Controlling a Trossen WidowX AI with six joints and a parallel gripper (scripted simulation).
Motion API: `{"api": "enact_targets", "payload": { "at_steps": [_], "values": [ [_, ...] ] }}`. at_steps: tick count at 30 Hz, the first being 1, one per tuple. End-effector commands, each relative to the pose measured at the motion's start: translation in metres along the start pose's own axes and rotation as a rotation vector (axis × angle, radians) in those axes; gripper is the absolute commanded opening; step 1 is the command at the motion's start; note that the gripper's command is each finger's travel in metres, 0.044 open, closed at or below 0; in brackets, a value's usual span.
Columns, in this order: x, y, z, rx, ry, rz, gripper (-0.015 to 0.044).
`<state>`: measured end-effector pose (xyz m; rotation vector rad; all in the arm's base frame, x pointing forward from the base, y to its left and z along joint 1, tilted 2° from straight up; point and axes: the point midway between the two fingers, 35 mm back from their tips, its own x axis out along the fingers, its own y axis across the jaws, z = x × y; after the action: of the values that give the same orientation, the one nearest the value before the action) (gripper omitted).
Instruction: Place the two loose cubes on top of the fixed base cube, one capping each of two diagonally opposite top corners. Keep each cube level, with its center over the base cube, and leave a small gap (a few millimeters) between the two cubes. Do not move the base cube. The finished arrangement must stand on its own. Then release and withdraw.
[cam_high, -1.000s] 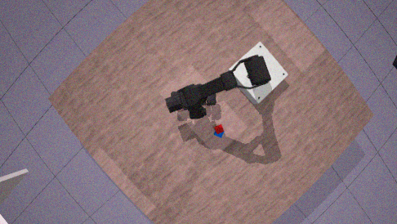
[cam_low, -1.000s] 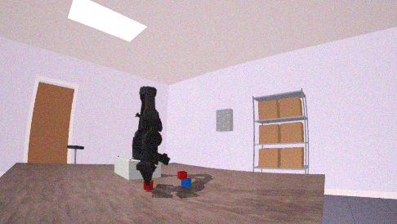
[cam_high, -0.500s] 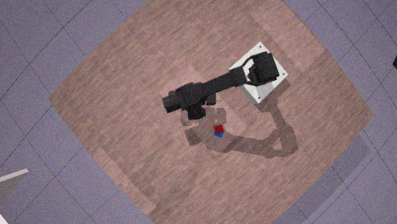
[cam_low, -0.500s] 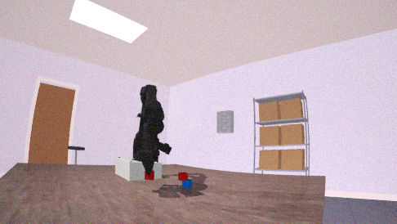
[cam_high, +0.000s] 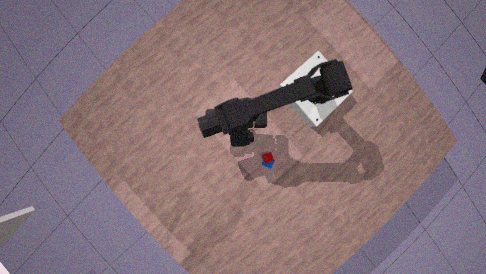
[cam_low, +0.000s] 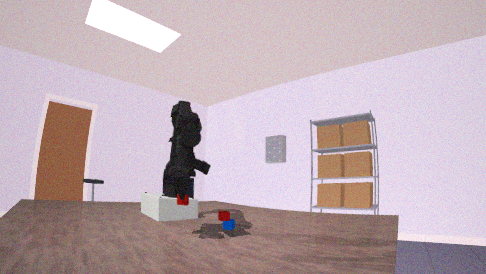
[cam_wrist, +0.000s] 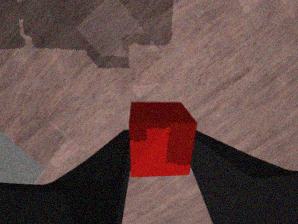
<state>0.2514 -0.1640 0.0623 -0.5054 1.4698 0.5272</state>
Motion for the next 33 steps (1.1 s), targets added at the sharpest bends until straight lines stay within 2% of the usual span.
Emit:
{"api": "enact_targets", "payload": {
  "at_steps": [1, 33],
  "values": [
    [-0.006, 0.001, -0.001, -0.006, 0.004, 0.0, 0.0105],
    [-0.001, 0.036, 0.079, -0.153, 0.02, -0.001, 0.0105]
  ]
}}
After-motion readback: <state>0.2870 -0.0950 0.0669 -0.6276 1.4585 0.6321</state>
